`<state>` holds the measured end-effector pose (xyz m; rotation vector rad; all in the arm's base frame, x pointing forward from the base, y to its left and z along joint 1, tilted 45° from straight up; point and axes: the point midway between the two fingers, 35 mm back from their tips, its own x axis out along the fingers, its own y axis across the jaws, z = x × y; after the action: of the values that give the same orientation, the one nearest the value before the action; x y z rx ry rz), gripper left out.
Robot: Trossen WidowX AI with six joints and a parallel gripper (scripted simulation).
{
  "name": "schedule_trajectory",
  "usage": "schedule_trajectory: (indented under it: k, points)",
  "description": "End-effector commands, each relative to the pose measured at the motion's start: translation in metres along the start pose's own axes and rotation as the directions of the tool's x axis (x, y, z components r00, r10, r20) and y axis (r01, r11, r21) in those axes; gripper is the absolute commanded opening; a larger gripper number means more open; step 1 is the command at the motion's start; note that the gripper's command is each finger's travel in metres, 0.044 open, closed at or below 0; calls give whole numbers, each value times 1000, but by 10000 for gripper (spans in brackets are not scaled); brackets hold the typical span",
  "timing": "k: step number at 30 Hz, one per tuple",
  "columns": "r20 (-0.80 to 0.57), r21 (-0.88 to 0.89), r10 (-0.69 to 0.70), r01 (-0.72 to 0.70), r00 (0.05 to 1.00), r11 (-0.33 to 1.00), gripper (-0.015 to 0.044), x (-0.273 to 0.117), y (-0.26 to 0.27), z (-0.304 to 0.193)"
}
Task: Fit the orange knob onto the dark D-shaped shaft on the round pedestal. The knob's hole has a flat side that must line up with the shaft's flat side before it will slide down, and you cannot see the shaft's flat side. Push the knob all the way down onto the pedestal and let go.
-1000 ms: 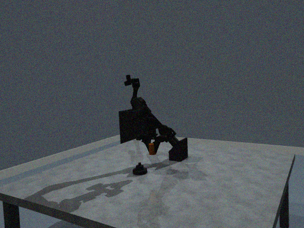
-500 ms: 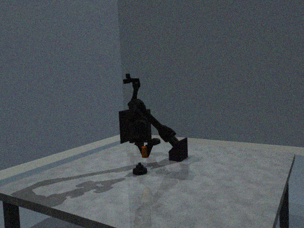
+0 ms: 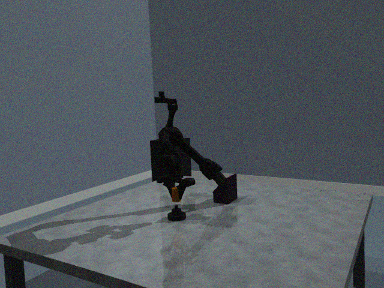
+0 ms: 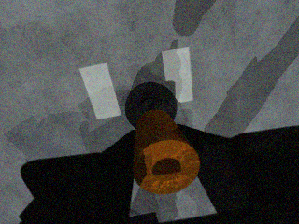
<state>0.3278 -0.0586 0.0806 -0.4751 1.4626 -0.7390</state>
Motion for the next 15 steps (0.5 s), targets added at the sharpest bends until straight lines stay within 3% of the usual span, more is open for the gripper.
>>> schedule_trajectory:
  k: [1, 7, 15]
  points:
    - [12, -2, -2, 2, 1000, 1000, 0, 3, -1, 2]
    - [12, -2, -3, 3, 1000, 1000, 0, 21, -1, 2]
    - [12, 7, -3, 3, 1000, 1000, 0, 17, -1, 4]
